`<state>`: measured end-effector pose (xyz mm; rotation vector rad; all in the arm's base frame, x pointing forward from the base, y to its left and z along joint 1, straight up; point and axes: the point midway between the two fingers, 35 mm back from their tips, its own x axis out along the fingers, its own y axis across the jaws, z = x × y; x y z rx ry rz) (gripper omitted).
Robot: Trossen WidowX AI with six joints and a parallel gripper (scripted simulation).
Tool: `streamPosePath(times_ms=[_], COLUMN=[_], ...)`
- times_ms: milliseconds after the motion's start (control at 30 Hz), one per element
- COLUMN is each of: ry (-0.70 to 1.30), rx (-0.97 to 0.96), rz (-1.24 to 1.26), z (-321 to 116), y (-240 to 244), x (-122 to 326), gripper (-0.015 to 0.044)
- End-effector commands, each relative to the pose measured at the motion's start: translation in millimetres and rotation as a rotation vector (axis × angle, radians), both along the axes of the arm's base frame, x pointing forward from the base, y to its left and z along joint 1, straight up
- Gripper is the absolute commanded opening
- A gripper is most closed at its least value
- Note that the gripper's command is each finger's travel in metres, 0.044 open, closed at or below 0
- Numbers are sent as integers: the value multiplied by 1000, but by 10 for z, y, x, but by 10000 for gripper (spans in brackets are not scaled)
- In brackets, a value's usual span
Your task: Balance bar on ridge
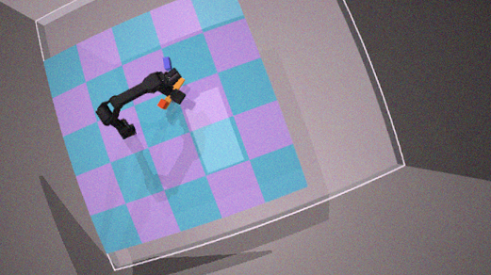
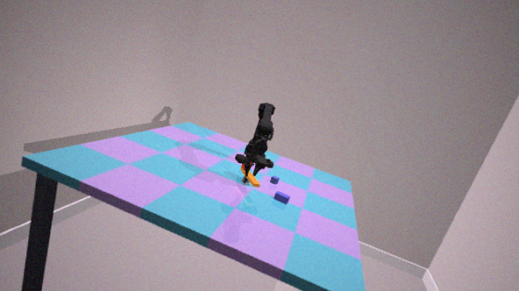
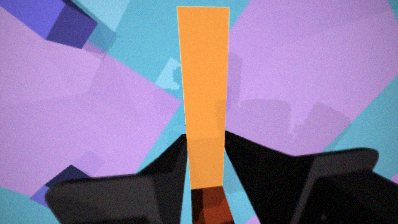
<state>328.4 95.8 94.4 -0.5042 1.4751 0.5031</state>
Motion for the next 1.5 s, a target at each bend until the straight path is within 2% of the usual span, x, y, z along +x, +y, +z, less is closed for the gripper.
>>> streamPosePath(times_ms=[0, 967, 1300, 1400, 1467], ry=[0, 0, 0, 0, -1], rx=[0, 0, 0, 0, 0], rz=[0, 0, 0, 0, 0], z=[1, 1, 1, 22, 185], y=[0, 0, 0, 1, 7], x=[1, 1, 1, 4, 23], gripper=[170, 185, 440, 440, 440])
